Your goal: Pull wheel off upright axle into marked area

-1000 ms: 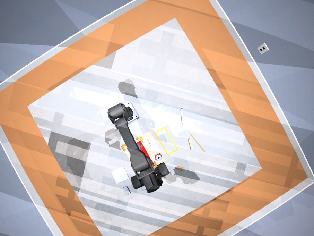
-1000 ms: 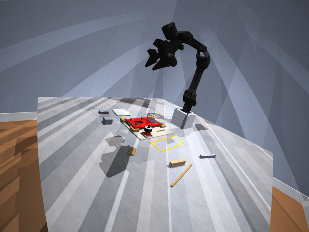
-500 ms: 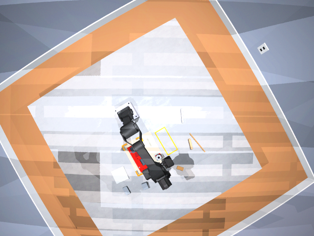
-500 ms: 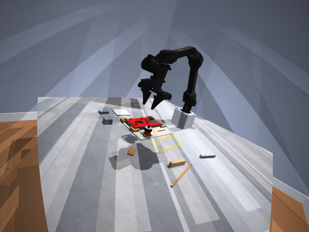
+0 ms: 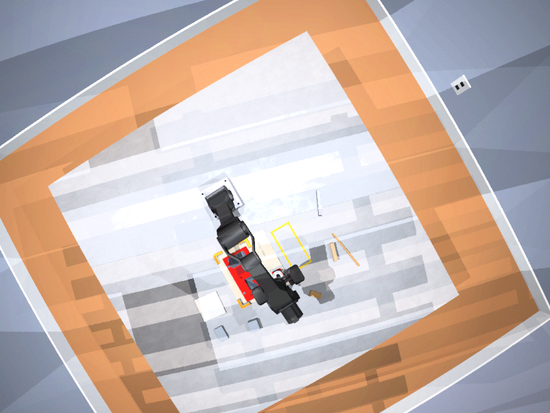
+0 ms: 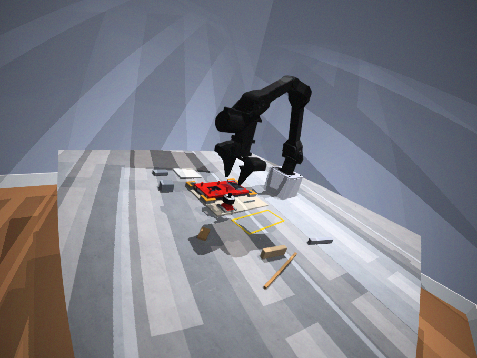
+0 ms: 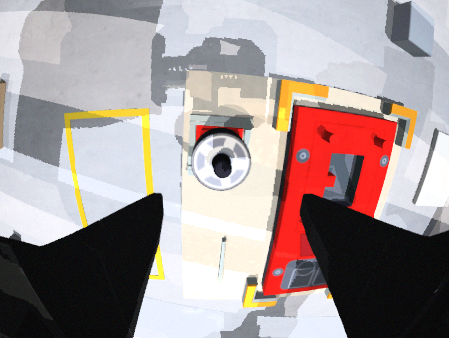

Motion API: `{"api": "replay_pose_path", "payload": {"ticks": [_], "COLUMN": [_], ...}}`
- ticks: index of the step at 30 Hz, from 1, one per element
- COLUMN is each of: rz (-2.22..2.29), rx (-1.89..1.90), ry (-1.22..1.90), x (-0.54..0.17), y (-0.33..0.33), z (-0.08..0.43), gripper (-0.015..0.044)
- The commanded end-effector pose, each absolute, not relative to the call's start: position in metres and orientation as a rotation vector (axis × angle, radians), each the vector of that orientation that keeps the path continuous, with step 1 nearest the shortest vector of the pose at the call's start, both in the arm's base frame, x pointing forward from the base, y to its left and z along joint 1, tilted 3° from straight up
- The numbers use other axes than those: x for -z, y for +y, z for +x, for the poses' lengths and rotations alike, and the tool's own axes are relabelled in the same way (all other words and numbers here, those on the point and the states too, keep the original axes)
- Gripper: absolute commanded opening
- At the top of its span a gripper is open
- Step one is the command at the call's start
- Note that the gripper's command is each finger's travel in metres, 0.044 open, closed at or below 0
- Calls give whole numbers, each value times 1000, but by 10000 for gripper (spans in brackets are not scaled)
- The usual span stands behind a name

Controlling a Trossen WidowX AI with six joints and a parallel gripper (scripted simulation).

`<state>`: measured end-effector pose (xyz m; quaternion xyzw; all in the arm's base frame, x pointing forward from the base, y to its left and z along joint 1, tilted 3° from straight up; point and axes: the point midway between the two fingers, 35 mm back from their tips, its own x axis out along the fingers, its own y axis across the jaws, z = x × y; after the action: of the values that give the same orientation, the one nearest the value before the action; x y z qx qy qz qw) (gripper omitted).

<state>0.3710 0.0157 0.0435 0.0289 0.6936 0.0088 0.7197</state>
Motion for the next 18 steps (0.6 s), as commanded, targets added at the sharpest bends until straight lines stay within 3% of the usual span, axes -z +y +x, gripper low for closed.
{"api": "replay_pose_path", "payload": {"ticks": [1,12,15,18], "rz": [70,70,64,64], "rx": [-20,-21,-20,-20], "ry": [1533,1534,1547,1547], "x": [-29,25,23,23], "y": [17,22,21,21], "z": [372,372,369,369], "gripper": [300,300,221,201]}}
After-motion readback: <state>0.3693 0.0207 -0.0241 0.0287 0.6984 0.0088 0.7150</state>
